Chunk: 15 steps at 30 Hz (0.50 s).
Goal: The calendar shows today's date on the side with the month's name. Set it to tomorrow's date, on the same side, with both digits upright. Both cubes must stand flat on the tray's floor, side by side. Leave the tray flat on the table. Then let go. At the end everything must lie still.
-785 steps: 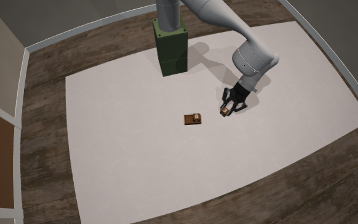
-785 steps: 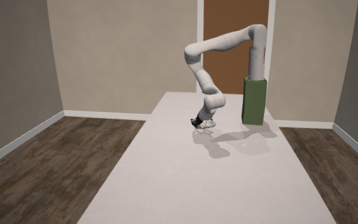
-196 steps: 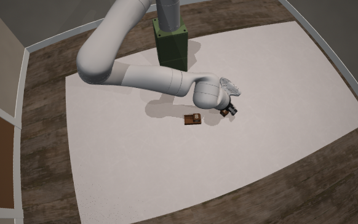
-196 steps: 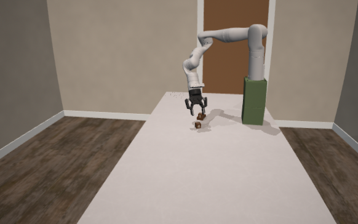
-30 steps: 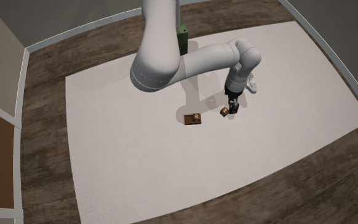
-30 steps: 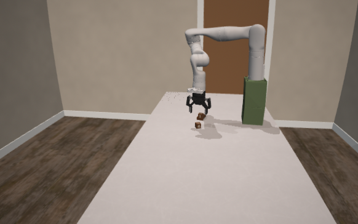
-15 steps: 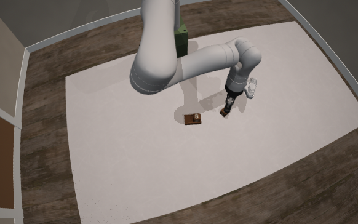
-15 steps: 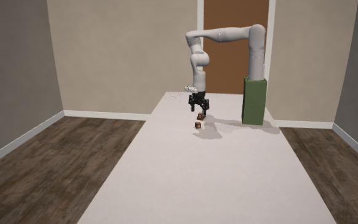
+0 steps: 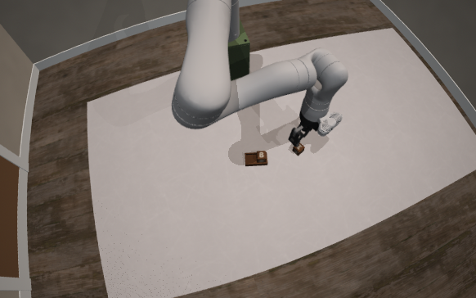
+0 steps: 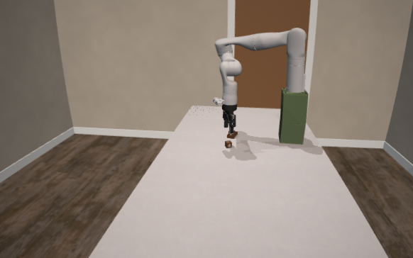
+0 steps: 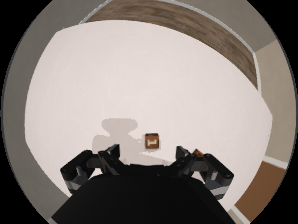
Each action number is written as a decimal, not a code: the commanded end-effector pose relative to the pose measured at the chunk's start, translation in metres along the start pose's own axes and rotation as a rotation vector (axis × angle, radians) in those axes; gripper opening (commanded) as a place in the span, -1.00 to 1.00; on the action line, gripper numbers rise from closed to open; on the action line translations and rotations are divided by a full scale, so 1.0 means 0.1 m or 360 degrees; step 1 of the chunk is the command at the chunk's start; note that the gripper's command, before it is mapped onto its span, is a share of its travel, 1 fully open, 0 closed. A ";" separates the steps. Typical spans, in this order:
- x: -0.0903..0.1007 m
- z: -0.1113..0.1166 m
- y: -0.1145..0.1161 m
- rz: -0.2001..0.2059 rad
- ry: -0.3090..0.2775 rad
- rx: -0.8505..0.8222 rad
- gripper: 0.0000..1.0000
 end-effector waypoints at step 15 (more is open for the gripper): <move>0.01 -0.01 0.01 0.0004 -0.0008 -0.0859 1.00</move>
Point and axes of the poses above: the point where the finger pads meet when closed, its own x axis back along the fingers, its own y axis across the jaws, z = x × y, the point moved 5 cm from there along x, back along the fingers, and after that the axes turned 10 degrees about -x, right-handed, at the moved point
